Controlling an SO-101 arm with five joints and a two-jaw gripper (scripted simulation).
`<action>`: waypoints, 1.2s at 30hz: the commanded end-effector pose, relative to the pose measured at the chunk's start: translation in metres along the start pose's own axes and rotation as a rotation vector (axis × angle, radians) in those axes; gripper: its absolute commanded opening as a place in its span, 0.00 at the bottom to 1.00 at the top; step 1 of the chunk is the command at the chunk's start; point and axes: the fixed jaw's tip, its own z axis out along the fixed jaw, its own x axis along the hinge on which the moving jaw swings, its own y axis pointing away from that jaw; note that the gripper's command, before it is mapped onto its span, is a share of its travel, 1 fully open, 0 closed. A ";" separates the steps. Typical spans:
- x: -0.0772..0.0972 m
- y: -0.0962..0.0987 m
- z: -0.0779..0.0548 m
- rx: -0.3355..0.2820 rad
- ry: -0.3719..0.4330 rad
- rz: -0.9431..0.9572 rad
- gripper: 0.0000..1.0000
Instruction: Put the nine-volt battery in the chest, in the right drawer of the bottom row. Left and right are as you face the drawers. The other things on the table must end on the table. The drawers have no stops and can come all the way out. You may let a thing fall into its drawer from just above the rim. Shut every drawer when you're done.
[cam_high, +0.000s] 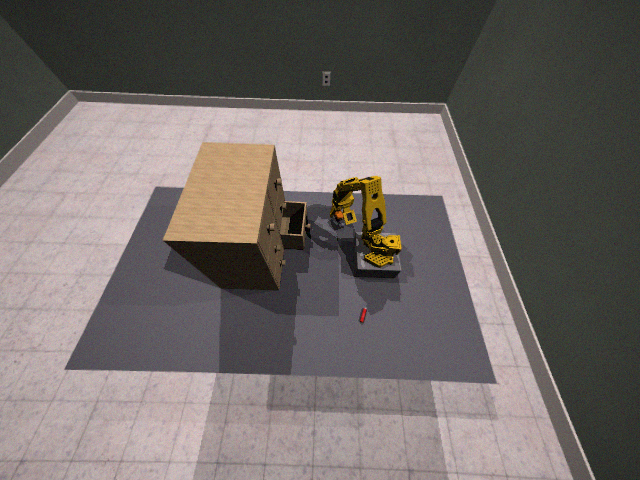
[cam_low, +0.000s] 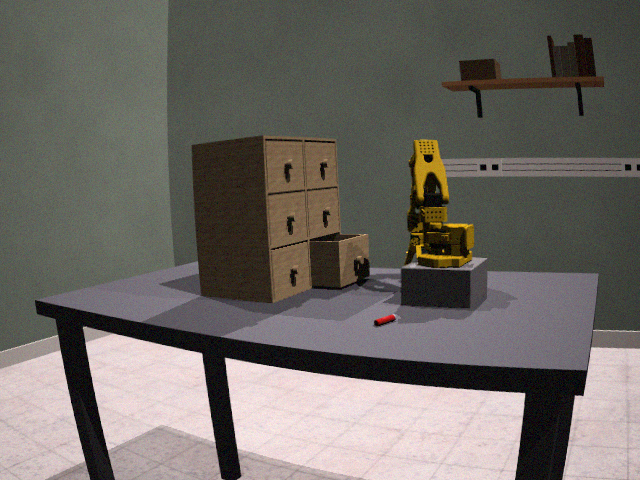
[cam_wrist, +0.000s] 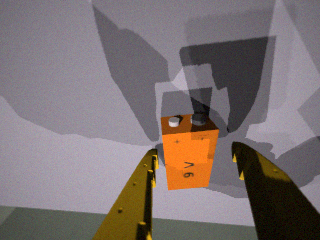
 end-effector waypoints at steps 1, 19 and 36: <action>0.001 0.000 0.002 0.001 0.001 -0.001 0.30; 0.001 0.000 0.004 0.001 0.001 -0.001 0.30; 0.001 0.000 0.004 0.001 0.001 -0.001 0.25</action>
